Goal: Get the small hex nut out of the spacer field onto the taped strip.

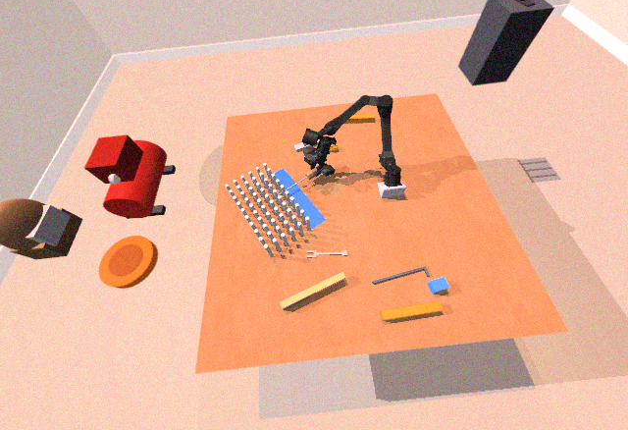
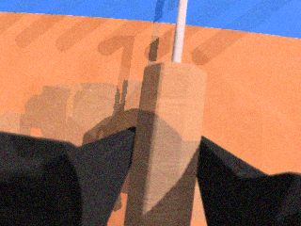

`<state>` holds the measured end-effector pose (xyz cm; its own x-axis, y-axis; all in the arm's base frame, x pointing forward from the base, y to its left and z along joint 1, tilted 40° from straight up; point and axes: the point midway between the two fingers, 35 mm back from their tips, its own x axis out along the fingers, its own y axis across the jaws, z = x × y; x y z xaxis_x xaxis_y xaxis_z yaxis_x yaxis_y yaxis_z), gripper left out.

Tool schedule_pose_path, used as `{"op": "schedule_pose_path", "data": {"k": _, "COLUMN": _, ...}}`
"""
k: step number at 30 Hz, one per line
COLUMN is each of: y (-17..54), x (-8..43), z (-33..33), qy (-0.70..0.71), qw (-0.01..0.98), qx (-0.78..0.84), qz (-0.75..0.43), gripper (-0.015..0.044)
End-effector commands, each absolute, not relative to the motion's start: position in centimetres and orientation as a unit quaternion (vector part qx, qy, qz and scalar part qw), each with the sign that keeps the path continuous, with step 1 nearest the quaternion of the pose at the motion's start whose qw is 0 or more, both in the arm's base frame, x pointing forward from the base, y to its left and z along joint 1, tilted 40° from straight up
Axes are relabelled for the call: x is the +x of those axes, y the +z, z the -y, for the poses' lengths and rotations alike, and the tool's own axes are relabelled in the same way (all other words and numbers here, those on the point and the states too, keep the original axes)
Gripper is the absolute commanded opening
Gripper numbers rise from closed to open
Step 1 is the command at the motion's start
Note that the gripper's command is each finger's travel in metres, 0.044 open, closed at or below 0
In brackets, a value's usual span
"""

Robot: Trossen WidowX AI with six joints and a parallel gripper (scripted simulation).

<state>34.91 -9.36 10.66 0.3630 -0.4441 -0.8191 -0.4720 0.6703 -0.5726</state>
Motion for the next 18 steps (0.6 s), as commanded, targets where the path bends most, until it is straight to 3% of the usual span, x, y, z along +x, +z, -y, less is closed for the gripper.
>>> {"op": "schedule_pose_path", "data": {"k": 1, "y": 10.9, "x": 35.5, "z": 9.2, "qy": 0.007, "qw": 0.722, "qx": -0.406, "qz": -0.56, "gripper": 0.0}}
{"op": "schedule_pose_path", "data": {"k": 18, "y": 10.5, "x": 36.5, "z": 8.8, "qy": 0.007, "qw": 0.722, "qx": -0.406, "qz": -0.56, "gripper": 0.0}}
